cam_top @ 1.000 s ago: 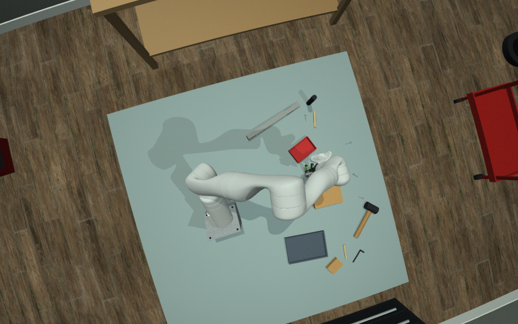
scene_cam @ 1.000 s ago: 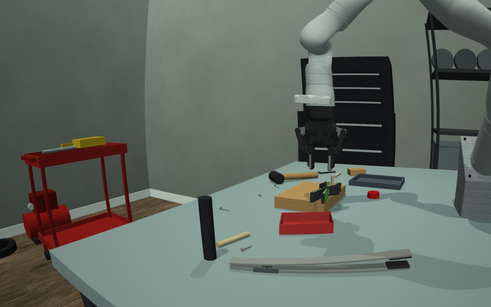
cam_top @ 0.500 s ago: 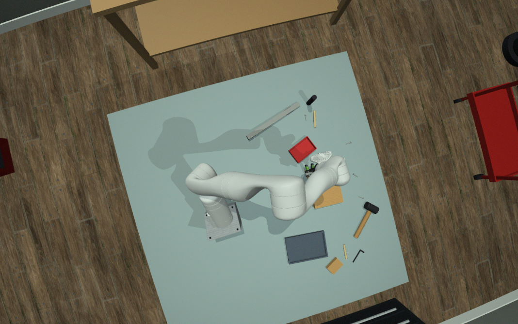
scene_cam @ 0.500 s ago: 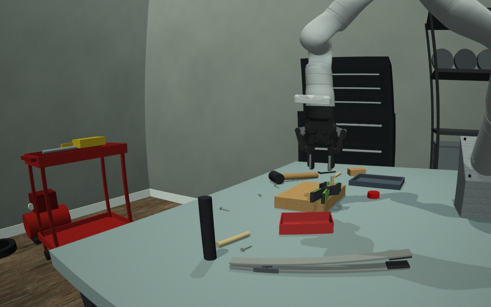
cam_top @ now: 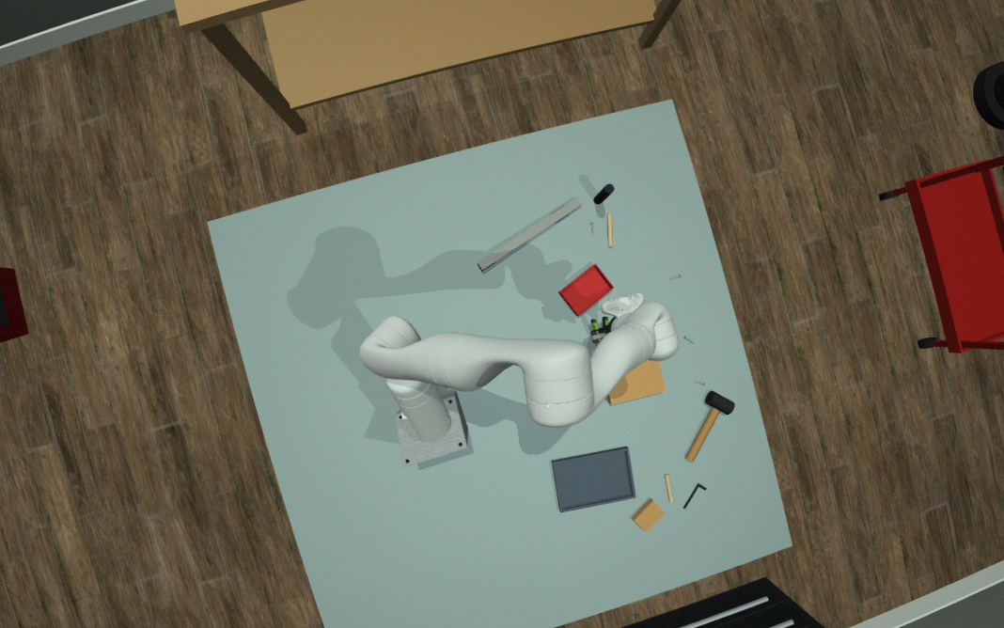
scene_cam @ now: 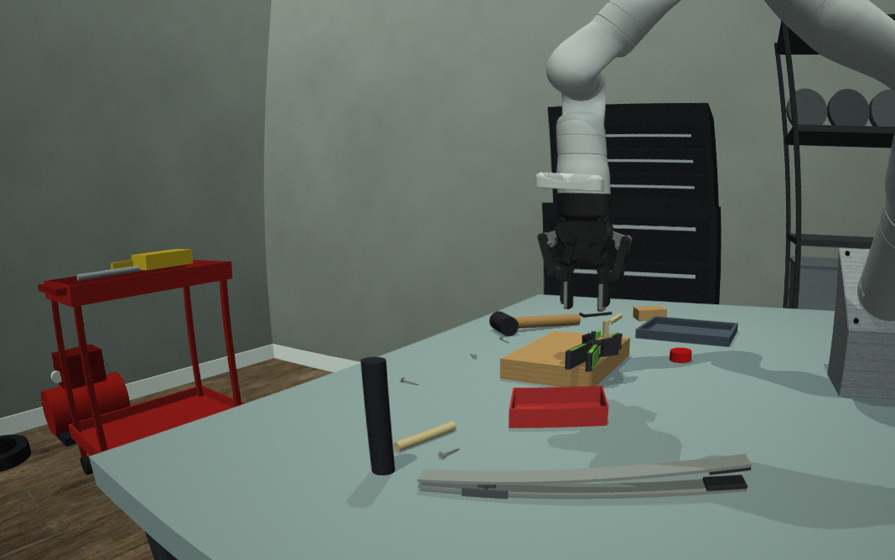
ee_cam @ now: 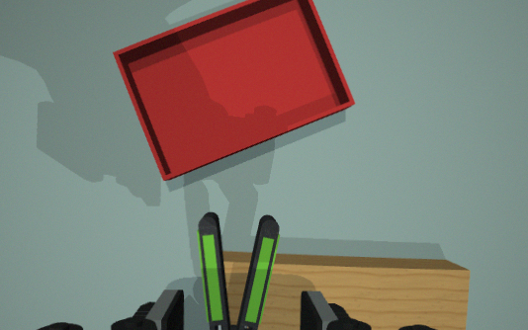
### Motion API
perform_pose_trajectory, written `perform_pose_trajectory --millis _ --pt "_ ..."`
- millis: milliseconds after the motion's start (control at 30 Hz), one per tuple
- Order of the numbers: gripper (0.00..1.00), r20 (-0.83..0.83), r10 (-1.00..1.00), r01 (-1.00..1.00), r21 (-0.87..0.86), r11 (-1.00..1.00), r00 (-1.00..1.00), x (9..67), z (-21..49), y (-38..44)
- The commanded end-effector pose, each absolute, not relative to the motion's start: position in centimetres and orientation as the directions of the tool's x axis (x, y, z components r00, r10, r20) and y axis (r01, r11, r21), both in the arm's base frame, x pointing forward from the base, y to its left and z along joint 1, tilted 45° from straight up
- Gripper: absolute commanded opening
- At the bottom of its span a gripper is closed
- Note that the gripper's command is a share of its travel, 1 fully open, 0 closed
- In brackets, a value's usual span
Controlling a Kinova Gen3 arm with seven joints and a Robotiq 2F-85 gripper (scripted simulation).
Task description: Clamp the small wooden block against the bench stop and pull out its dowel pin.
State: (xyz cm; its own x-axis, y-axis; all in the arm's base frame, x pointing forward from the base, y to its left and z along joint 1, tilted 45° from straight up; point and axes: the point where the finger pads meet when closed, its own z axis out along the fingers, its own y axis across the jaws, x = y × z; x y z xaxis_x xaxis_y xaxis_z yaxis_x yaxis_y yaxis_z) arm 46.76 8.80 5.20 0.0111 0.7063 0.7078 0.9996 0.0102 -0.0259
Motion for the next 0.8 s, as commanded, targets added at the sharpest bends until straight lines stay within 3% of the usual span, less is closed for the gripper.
perform_pose_trajectory --millis 0,767 --pt "0.54 0.706 0.708 1.000 -0.027 0.011 0.011 46.76 5.41 8.54" --pt "0.54 0.693 0.702 0.986 -0.141 -0.091 0.164 46.63 4.75 7.93"
